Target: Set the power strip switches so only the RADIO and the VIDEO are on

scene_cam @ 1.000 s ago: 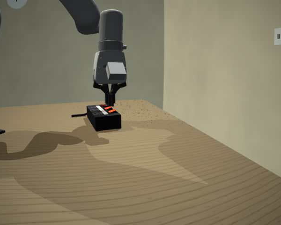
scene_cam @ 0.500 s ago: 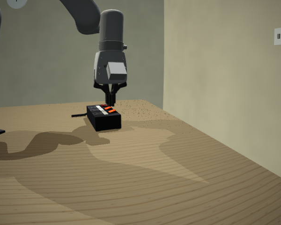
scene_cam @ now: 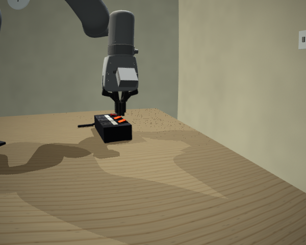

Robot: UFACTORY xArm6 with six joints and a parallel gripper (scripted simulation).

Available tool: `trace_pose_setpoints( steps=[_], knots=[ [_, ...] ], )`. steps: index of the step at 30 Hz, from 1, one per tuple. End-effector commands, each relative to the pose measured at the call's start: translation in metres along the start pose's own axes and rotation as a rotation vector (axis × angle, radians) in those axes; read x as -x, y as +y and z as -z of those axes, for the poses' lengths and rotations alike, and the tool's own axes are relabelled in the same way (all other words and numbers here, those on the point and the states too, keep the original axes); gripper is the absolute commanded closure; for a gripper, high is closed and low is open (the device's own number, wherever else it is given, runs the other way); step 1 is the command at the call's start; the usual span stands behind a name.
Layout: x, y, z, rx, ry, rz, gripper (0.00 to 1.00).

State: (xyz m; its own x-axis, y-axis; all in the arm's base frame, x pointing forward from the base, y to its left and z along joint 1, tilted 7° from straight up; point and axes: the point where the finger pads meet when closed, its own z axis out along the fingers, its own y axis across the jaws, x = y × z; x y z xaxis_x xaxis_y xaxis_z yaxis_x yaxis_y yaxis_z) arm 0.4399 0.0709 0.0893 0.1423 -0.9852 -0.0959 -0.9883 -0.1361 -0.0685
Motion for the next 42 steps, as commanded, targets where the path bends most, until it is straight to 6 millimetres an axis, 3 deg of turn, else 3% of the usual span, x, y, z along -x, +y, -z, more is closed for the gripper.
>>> trace_pose_setpoints(
  steps=[1,42],
  knots=[
    [0.0,-0.0015,0.0014,-0.004,0.0,0.0,1.0],
    [0.0,-0.0015,-0.0041,-0.004,0.0,0.0,1.0]
  ],
)
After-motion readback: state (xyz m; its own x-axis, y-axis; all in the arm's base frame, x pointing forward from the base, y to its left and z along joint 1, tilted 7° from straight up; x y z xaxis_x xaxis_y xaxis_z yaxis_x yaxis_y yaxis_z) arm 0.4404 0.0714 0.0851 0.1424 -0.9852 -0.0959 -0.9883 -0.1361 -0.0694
